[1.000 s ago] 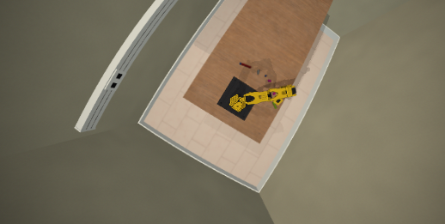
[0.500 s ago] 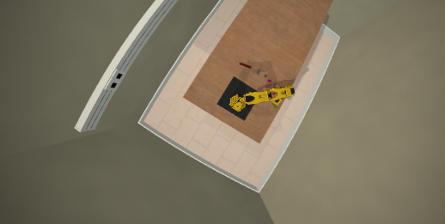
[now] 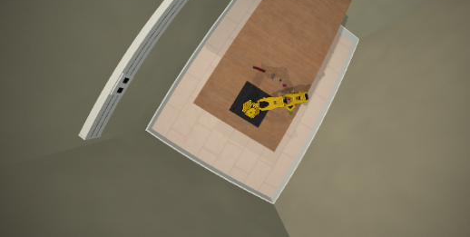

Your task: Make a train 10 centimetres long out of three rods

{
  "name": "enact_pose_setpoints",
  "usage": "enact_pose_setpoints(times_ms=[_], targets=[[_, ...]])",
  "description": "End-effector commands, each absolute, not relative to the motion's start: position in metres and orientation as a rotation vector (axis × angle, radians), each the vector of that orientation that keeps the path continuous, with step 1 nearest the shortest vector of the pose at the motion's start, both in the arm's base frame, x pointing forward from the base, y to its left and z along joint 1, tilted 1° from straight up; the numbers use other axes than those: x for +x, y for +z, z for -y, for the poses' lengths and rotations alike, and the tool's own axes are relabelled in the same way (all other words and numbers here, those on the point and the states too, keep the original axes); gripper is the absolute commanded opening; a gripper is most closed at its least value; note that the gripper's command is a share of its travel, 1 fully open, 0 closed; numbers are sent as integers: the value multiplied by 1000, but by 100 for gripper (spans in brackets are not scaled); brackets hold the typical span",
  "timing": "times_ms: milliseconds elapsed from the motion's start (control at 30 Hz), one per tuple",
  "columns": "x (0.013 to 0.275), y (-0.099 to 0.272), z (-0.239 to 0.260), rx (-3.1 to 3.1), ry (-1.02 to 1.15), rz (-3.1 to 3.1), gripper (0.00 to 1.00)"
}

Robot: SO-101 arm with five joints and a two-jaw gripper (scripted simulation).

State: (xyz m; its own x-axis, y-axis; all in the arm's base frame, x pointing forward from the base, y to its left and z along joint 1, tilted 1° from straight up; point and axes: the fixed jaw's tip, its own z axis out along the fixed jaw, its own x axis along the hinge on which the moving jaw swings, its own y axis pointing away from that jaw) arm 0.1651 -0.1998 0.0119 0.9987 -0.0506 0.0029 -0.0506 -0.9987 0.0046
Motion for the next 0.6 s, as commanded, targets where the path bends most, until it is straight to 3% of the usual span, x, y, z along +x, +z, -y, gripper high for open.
enact_pose_setpoints(times_ms=[0,567], targets=[[161,3,198,3154,-18,74,19],[160,-4,196,3158,-25,76,19]])
